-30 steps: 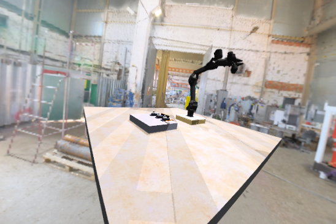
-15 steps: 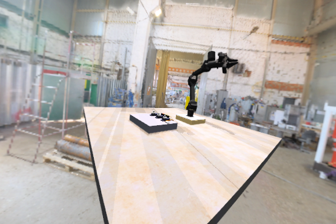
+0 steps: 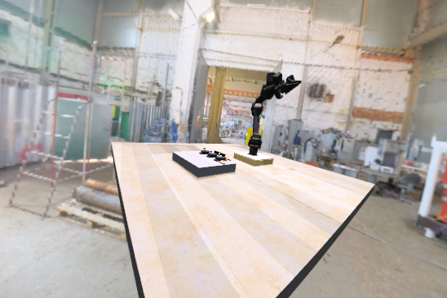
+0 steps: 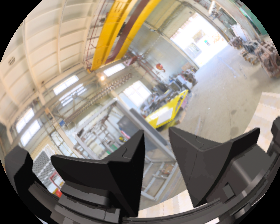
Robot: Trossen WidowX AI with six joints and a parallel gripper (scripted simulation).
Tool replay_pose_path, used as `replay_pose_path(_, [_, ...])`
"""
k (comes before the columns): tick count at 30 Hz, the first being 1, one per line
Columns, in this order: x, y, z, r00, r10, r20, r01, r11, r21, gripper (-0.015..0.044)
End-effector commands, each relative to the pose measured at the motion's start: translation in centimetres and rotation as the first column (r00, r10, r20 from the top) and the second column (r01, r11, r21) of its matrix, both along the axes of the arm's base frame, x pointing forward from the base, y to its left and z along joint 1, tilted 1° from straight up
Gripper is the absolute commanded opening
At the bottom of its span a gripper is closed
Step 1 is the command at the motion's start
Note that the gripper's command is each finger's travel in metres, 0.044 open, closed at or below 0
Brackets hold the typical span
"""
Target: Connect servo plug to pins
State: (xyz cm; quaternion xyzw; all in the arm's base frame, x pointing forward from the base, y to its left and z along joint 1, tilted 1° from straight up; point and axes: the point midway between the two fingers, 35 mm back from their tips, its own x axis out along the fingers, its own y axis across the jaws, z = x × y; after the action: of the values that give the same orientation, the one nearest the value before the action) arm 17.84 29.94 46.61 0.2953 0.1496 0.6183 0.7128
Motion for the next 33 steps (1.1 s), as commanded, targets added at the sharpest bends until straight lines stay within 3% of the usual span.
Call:
replay_pose_path(1, [2.1,-1.5,-1.0,0.993,-0.11,0.044,0.111,0.994,-0.014,0.0115])
replay_pose_path(16, [9.5,-9.8,-5.0,0.818,-0.526,0.234,0.553,0.83,-0.068,0.0115])
replay_pose_path(33, [13.7,-21.8,-10.0,0.422,-0.784,0.456,0.903,0.411,-0.13,0.0115])
